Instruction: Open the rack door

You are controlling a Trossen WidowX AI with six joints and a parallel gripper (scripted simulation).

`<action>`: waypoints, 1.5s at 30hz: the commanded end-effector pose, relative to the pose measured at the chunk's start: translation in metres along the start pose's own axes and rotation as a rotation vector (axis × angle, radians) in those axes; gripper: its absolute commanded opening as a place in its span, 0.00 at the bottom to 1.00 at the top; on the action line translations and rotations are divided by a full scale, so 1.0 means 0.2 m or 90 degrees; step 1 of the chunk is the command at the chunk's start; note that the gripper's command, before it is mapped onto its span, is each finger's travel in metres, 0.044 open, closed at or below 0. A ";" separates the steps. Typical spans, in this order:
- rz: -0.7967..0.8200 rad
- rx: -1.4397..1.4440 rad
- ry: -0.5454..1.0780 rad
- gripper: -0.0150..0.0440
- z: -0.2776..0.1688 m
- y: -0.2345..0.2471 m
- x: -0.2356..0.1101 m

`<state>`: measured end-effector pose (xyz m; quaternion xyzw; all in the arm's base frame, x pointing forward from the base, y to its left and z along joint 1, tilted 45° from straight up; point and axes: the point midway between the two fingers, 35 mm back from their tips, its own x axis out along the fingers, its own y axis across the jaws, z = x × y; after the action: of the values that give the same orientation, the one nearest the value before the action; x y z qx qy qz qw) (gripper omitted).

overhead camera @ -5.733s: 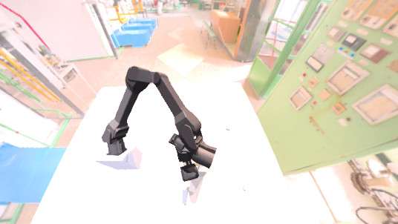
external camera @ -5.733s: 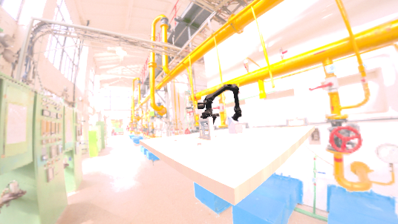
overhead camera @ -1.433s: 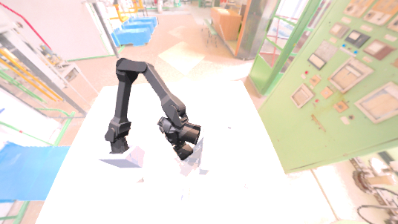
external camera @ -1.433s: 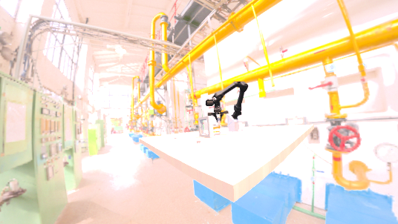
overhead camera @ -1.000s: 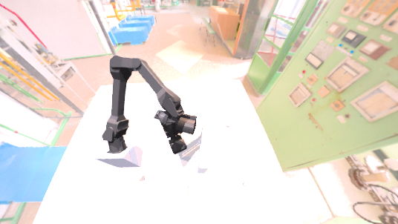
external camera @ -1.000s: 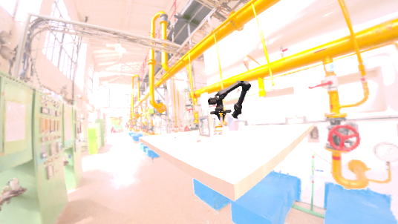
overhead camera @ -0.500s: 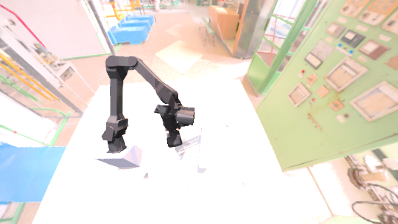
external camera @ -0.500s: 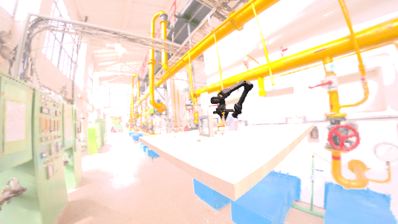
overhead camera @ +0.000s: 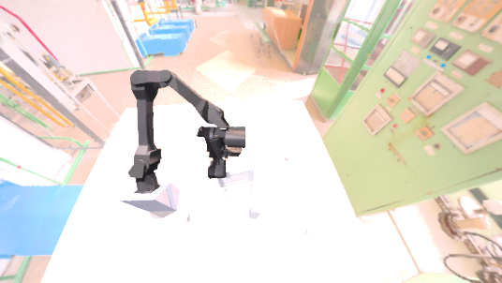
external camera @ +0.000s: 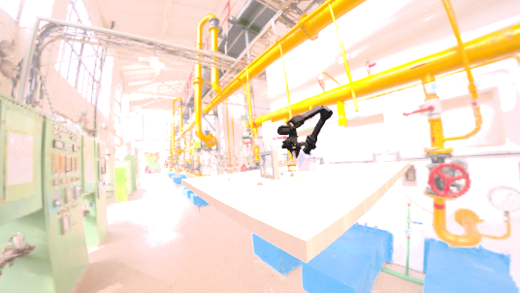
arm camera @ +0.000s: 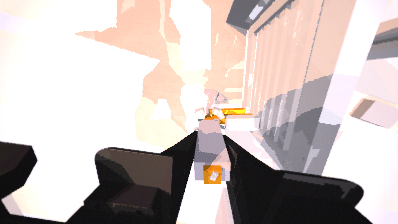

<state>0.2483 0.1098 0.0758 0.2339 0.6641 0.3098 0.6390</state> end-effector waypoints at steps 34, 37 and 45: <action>0.003 0.225 -0.002 0.27 0.10 0.21 -0.01; 0.003 0.225 -0.002 0.36 0.10 0.21 -0.01; 0.003 0.225 -0.002 0.72 0.10 0.21 -0.01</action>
<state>0.2633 0.1416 0.1074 0.3432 0.7067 0.1917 0.5882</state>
